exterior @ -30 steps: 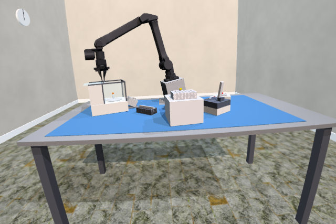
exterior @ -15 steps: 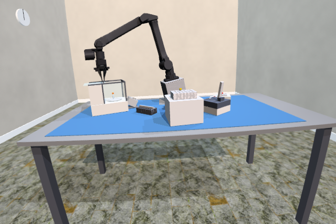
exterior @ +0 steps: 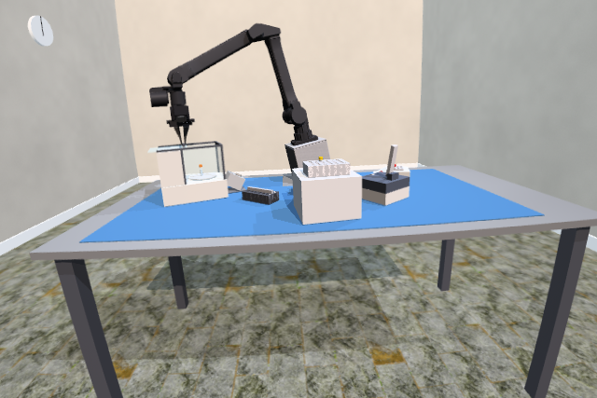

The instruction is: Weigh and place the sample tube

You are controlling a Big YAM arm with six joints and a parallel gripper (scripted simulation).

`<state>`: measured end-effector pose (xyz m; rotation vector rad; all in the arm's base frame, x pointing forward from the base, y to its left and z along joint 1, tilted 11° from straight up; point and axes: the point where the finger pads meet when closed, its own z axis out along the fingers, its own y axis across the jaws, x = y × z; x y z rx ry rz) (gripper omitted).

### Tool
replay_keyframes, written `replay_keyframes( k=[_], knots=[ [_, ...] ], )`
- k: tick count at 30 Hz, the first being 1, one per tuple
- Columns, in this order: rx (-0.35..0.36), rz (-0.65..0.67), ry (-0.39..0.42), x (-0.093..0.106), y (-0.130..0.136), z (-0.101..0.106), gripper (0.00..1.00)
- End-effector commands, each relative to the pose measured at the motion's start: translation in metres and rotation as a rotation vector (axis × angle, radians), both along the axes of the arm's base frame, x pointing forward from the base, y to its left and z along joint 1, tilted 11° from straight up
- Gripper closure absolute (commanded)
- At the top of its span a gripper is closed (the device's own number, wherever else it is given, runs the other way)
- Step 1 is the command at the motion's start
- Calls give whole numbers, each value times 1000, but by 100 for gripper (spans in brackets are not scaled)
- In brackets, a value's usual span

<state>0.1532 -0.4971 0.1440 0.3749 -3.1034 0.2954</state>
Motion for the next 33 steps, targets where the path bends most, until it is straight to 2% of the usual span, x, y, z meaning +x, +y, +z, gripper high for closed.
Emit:
replay_keyframes(
  k=[1,8,9,10,23,24,25,28,33],
  knots=[
    [-53,2,-18,3,-27,17,94],
    [-53,2,-18,3,-27,17,94],
    [-43,2,-16,-3,-3,14,70],
    [-38,1,-14,3,-9,14,70],
    [-38,1,-14,3,-9,14,70],
    [-36,2,-14,-3,-1,15,70],
    [-31,2,-12,-3,0,20,70],
    [-73,2,-26,2,-13,45,70],
    [-73,2,-26,3,-11,53,70]
  ],
)
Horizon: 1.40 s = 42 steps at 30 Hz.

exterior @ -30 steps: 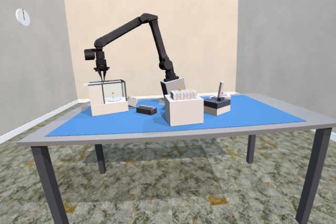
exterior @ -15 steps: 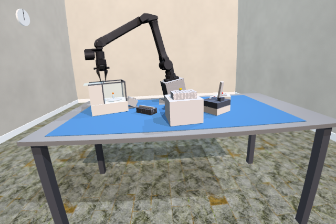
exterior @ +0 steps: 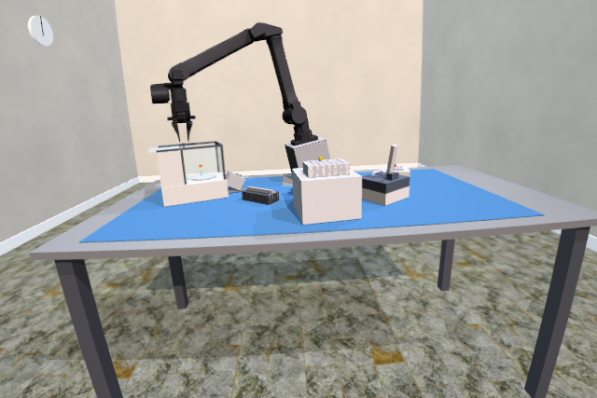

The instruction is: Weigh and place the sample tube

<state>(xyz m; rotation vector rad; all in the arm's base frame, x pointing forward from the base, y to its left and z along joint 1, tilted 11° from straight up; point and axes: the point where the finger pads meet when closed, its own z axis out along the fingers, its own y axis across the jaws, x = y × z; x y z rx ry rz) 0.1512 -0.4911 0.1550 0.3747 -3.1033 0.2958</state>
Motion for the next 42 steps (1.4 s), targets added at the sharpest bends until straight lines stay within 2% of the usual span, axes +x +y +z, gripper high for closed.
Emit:
replay_keyframes(
  k=[1,4,7,15,19,21,22,26,29,33,42],
  knots=[
    [-63,2,-23,5,-17,39,70],
    [-57,2,-21,6,-17,37,70],
    [-73,3,-27,6,-14,50,70],
    [-63,3,-24,7,-11,58,70],
    [-74,3,-28,8,-8,70,70],
    [-74,3,-28,8,-8,70,70],
    [-34,3,-15,9,-11,51,70],
    [-74,3,-29,9,-6,79,70],
    [-74,2,-29,8,-4,84,70],
    [-39,-1,-18,9,-8,68,70],
    [-50,-2,-22,10,-10,72,70]
  ],
)
